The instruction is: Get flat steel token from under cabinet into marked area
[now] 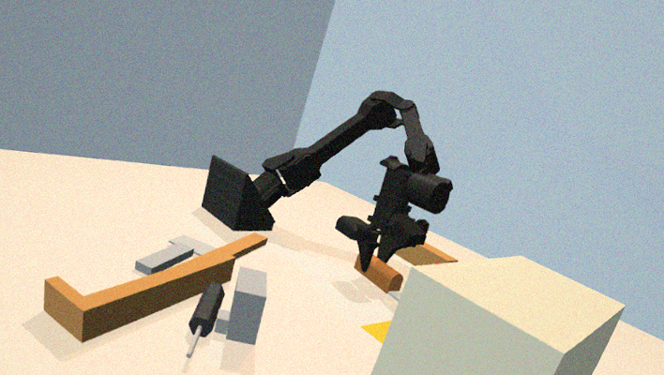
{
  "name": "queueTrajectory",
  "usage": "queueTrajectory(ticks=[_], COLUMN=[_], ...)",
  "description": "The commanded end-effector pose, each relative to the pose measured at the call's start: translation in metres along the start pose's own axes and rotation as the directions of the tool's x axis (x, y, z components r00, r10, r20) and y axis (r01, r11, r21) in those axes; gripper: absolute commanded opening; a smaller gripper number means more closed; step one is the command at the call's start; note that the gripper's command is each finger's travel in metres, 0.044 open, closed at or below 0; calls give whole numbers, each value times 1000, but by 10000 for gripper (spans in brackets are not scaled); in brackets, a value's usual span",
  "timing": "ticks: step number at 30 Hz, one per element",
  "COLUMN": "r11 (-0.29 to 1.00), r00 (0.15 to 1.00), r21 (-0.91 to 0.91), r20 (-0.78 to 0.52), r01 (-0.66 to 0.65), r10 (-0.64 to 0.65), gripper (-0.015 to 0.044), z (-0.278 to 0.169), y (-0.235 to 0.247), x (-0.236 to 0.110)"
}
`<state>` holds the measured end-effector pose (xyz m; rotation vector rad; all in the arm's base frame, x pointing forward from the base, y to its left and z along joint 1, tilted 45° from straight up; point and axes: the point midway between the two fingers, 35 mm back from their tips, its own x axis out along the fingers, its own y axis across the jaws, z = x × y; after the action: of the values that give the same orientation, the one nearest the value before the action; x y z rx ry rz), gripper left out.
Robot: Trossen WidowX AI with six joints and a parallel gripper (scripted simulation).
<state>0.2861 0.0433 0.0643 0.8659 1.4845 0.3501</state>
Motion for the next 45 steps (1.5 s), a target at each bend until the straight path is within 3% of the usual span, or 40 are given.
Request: queueTrajectory(ticks=[1,45], r11=[1000,998], r00=[1000,1000], r21=[5,60], r20=[-4,-3], r01=[-2,0], r10=[2,0], gripper=[0,0], z=[-6,-37], y=[0,8], x=[1,-1])
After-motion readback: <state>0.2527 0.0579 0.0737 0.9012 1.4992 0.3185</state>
